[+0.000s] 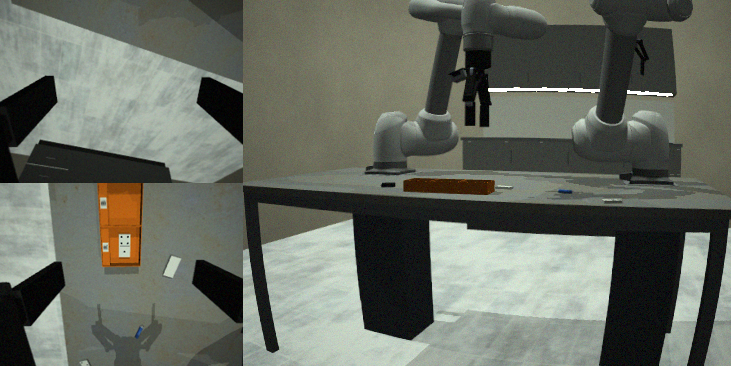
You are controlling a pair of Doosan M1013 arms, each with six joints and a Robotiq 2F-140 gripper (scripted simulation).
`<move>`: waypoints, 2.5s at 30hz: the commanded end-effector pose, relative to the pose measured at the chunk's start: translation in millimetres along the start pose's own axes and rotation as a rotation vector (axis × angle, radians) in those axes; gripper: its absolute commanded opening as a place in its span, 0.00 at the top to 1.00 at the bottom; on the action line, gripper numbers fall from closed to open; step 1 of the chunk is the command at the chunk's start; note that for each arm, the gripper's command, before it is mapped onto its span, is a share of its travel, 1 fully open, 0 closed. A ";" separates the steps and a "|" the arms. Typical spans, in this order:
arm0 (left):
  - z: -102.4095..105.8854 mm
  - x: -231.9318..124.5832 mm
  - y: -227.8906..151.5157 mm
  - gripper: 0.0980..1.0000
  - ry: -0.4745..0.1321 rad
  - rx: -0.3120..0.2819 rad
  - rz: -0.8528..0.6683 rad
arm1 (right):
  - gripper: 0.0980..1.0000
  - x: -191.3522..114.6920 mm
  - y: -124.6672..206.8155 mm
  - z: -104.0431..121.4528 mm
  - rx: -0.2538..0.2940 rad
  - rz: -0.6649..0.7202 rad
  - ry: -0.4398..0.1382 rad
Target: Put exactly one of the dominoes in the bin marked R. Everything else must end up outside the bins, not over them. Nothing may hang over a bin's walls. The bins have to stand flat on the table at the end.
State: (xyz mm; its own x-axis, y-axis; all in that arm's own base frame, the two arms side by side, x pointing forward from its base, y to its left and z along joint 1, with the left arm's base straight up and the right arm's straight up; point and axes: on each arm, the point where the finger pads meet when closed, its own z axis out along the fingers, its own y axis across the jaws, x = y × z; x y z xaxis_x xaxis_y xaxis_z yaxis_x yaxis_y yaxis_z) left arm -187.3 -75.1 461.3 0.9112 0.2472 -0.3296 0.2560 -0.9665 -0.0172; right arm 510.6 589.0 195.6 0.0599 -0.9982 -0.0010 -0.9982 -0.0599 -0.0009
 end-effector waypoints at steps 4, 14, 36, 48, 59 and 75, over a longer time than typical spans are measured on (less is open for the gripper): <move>-0.4 -0.4 -0.2 0.00 0.000 0.000 0.000 | 0.00 -0.1 -0.1 -16.8 0.000 0.000 0.000; -0.4 -0.4 -0.2 0.00 0.000 0.000 0.000 | 0.00 -0.1 -0.1 -25.6 0.000 0.000 0.000; -0.4 -0.4 -0.2 0.00 0.000 0.000 0.000 | 0.00 -0.1 -0.1 -25.7 0.000 0.000 -0.001; -0.4 -0.4 -0.2 0.00 0.000 0.000 0.000 | 0.00 -0.1 -0.1 -25.7 0.000 0.000 -0.001; -0.4 -0.4 -0.2 0.00 0.000 0.000 0.000 | 0.00 -0.1 -0.1 -25.7 0.000 0.000 -0.001; -0.4 -0.4 -0.2 0.00 0.000 0.000 0.000 | 0.00 -0.1 -0.1 -25.7 0.000 0.000 -0.001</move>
State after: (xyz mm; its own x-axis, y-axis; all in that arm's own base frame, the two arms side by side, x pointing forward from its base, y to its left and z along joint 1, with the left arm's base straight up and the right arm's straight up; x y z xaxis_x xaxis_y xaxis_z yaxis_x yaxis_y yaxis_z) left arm -187.3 -75.1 461.3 0.9112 0.2472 -0.3296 0.2560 -0.9665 -0.0172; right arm 510.5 588.7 219.9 0.0600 -0.9982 0.0002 -0.9982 -0.0600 -0.0001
